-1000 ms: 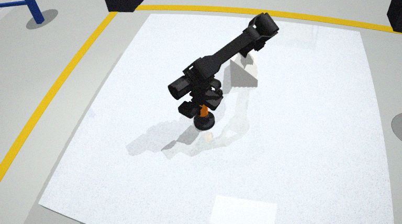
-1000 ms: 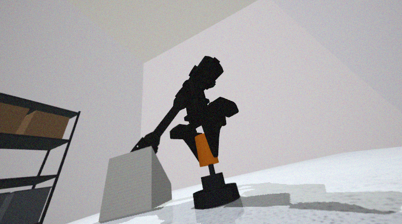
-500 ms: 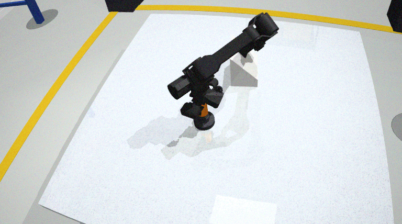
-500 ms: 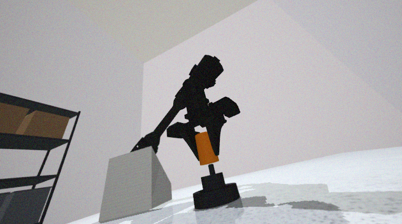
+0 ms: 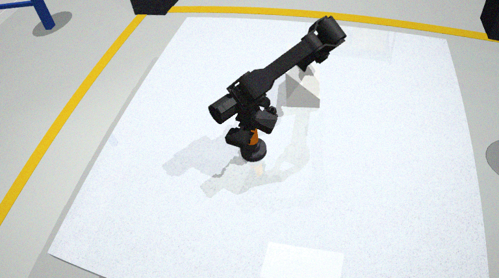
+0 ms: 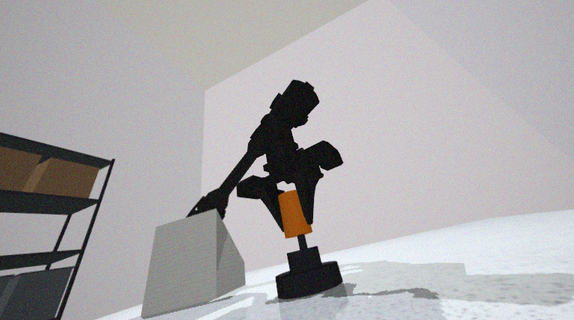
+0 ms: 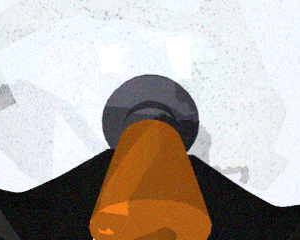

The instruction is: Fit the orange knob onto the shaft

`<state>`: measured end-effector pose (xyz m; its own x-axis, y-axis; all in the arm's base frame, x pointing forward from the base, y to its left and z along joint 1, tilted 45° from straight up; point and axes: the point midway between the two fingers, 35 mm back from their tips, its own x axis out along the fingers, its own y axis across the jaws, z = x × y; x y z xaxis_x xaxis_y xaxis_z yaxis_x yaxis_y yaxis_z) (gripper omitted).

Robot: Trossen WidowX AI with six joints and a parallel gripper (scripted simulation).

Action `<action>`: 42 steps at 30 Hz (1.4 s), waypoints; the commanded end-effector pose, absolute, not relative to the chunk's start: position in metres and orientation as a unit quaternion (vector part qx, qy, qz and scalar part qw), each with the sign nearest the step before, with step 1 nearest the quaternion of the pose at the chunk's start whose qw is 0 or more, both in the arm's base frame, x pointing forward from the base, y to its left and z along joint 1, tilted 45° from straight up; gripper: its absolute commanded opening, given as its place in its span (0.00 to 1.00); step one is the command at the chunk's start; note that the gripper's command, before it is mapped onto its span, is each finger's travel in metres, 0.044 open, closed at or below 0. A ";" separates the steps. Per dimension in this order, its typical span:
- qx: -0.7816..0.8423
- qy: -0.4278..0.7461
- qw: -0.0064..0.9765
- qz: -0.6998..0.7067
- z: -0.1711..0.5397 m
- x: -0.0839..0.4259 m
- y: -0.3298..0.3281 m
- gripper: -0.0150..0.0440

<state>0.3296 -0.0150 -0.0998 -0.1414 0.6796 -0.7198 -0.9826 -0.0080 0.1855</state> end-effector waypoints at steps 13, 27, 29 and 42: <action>-0.263 0.296 0.601 0.695 -0.097 0.332 -0.018 0.25; -0.288 0.266 0.589 0.707 -0.101 0.330 -0.014 0.25; -0.288 0.266 0.589 0.707 -0.100 0.330 -0.015 0.25; -0.288 0.266 0.589 0.707 -0.097 0.332 -0.018 0.25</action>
